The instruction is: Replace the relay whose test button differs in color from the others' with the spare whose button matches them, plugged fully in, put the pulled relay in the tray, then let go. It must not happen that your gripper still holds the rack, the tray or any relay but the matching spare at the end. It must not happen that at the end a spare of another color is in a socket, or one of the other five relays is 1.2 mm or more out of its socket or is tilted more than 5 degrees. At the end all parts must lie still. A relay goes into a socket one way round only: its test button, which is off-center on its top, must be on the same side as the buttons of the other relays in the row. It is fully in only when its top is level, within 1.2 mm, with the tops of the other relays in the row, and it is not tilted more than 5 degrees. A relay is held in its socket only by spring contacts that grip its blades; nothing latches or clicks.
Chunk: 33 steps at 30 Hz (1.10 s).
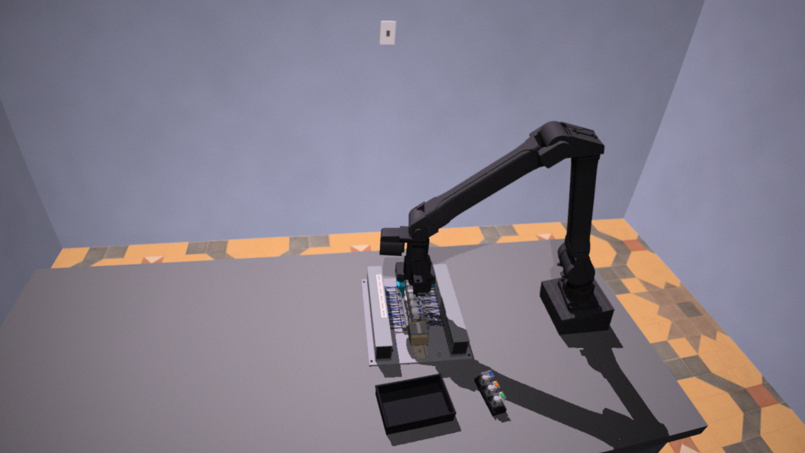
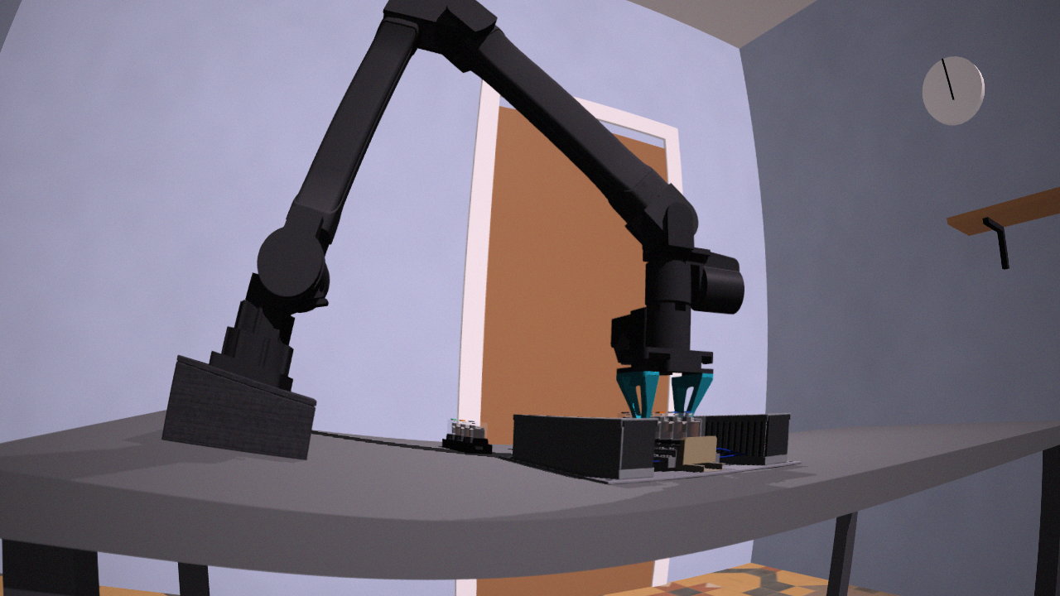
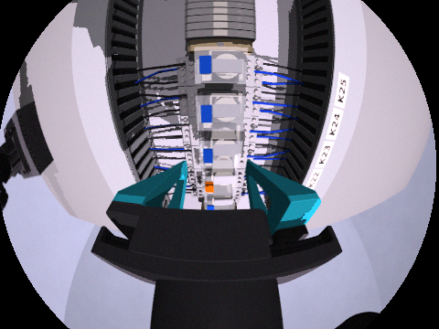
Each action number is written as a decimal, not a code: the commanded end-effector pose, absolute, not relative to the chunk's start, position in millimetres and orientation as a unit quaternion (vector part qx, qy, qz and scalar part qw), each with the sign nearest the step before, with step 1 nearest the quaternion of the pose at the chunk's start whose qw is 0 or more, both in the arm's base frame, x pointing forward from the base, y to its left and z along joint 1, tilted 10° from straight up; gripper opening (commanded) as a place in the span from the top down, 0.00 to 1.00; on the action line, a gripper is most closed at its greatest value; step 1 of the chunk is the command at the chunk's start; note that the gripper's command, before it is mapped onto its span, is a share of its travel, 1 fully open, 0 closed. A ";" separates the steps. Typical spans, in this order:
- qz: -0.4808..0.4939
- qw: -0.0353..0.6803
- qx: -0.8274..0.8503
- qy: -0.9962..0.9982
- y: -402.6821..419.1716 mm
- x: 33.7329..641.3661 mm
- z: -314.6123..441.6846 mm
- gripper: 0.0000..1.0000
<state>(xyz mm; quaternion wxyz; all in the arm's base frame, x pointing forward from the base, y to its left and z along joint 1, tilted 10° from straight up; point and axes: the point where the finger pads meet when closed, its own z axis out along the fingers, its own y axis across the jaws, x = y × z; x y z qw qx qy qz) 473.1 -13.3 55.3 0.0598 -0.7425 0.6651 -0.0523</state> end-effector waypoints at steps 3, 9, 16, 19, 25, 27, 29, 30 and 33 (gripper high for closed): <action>-0.070 0.078 -0.742 0.662 -7.1 497.2 68.0 0.41; -0.070 0.078 -0.742 0.662 -6.8 499.9 70.0 0.41; -0.068 0.076 -0.742 0.663 -7.9 495.2 68.6 0.41; -0.066 0.075 -0.742 0.663 -8.3 493.1 67.6 0.41; -0.065 0.074 -0.742 0.663 -8.6 491.0 66.7 0.41; -0.065 0.073 -0.742 0.664 -8.7 490.7 66.6 0.41; -0.065 0.073 -0.742 0.664 -8.7 490.4 66.5 0.41; -0.065 0.073 -0.742 0.664 -8.7 490.3 66.4 0.41; -0.065 0.073 -0.742 0.664 -8.8 490.3 66.4 0.41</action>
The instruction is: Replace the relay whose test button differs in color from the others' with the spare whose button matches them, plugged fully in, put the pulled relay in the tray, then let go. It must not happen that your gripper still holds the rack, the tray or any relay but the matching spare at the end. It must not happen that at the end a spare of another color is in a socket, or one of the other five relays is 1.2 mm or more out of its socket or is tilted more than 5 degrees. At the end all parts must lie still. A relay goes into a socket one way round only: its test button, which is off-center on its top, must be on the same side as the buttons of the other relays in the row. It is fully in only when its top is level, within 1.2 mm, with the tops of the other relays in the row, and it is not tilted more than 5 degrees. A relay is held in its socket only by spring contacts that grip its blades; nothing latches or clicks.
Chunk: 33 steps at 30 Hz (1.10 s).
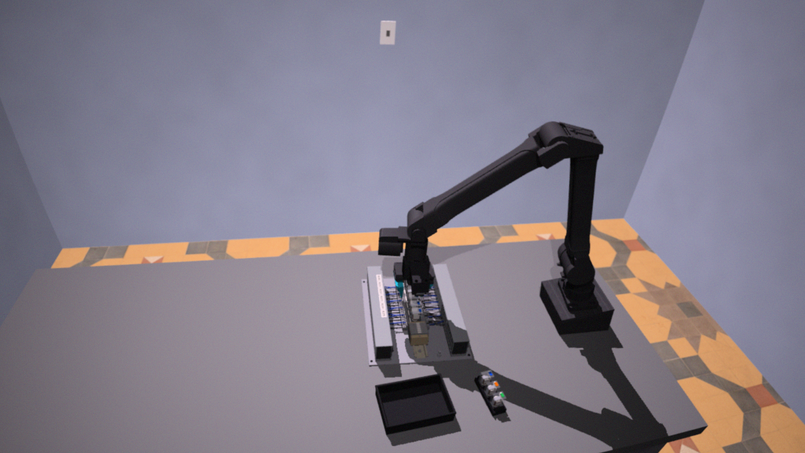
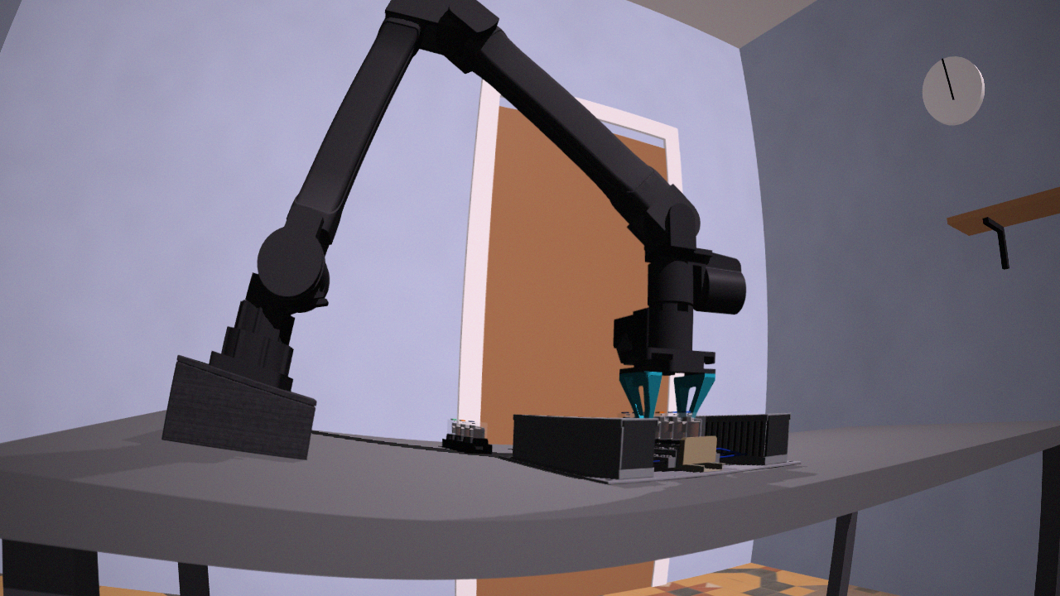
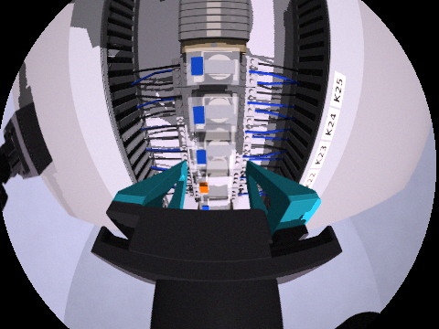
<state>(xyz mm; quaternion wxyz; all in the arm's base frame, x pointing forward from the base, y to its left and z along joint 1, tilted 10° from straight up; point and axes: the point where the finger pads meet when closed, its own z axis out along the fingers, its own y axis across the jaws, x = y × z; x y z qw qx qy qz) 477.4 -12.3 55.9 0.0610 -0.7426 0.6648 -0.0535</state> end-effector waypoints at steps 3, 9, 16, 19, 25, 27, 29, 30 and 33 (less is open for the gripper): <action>-0.064 0.073 -0.742 0.664 -8.8 490.1 66.3 0.41; -0.064 0.073 -0.742 0.664 -8.8 489.9 66.2 0.41; -0.065 0.074 -0.742 0.663 -8.8 490.7 66.8 1.00; -0.067 0.075 -0.742 0.663 -8.8 492.2 67.6 1.00; -0.069 0.077 -0.742 0.663 -8.8 493.7 68.5 1.00; -0.069 0.077 -0.742 0.663 -8.8 494.0 68.6 1.00; -0.069 0.077 -0.742 0.663 -8.8 494.2 68.7 1.00; -0.069 0.077 -0.742 0.663 -8.8 494.2 68.7 1.00; -0.069 0.077 -0.742 0.663 -8.8 494.3 68.8 1.00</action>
